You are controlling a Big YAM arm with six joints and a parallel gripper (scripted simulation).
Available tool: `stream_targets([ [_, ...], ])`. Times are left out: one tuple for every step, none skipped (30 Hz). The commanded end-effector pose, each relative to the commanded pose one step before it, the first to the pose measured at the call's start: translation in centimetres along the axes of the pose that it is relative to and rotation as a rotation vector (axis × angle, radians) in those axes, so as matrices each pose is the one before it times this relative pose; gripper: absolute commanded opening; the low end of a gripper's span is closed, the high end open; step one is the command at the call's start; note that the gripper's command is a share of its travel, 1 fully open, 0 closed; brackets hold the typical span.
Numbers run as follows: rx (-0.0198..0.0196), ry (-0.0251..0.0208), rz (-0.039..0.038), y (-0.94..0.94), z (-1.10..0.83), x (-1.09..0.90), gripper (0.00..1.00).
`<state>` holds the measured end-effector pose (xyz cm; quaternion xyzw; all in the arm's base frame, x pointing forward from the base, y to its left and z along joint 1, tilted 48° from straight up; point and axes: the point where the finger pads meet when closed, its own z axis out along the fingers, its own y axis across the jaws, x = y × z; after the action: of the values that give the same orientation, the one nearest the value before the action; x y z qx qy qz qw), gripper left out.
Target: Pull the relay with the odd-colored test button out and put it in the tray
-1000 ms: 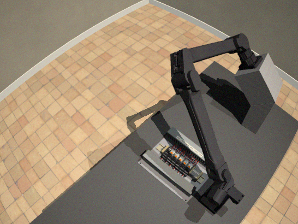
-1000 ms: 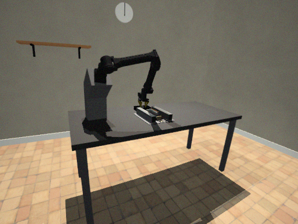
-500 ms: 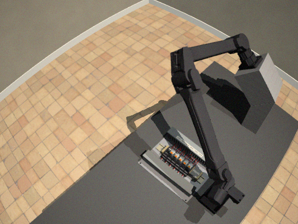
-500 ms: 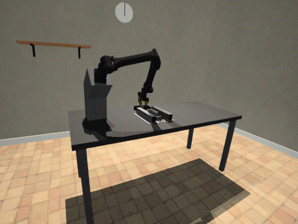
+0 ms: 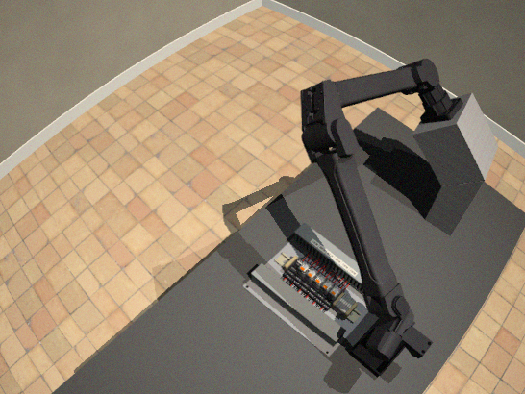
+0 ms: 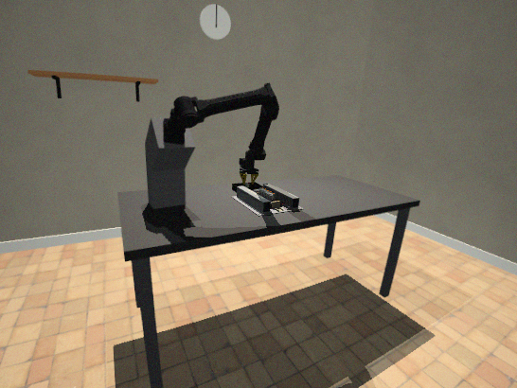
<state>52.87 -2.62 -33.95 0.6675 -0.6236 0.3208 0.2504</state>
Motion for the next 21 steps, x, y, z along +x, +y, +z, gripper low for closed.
stream_targets([
  [0.05473,-0.00862,-0.00832,-1.765,-3.338,-0.957,0.59],
  [0.00067,-0.00013,-0.00002,-0.025,-0.045,-0.003,0.59],
  [0.00018,-0.00006,-0.0003,-0.004,-0.042,-0.002,0.59],
  [-0.00019,0.0,-0.00046,0.013,-0.039,-0.001,0.59],
  [-0.00038,0.00003,-0.00046,0.024,-0.037,-0.001,0.59],
  [-0.00044,0.00004,-0.00039,0.03,-0.035,-0.001,0.59],
  [-0.00049,0.00005,-0.00036,0.035,-0.033,-0.001,0.59],
  [-0.00044,0.00004,-0.00027,0.032,-0.032,-0.001,0.59],
  [-0.00037,0.00003,-0.00023,0.027,-0.032,-0.001,0.59],
  [-0.00028,0.00002,-0.00015,0.022,-0.032,-0.001,0.59],
  [-0.00027,0.00002,-0.00023,0.02,-0.031,-0.001,0.59],
  [-0.00006,-0.00002,-0.00006,0.002,-0.033,0.0,0.59],
  [0.00039,-0.00009,0.00038,-0.033,-0.038,0.001,0.59],
  [0.00075,-0.00015,0.00075,-0.056,-0.04,0.0,0.59],
  [0.00089,-0.00018,0.00087,-0.061,-0.039,0.0,0.59],
  [0.00077,-0.00016,0.00071,-0.049,-0.036,0.0,0.59],
  [0.0,0.0,0.0,0.0,0.0,0.0,0.59],
  [0.0,0.0,0.0,0.0,0.0,0.0,0.59],
  [0.00072,-0.00015,0.00006,-0.039,-0.033,-0.001,0.59],
  [0.00034,-0.00008,-0.00014,-0.021,-0.03,-0.001,0.59],
  [0.00007,-0.00004,-0.00022,-0.008,-0.027,0.0,0.59],
])
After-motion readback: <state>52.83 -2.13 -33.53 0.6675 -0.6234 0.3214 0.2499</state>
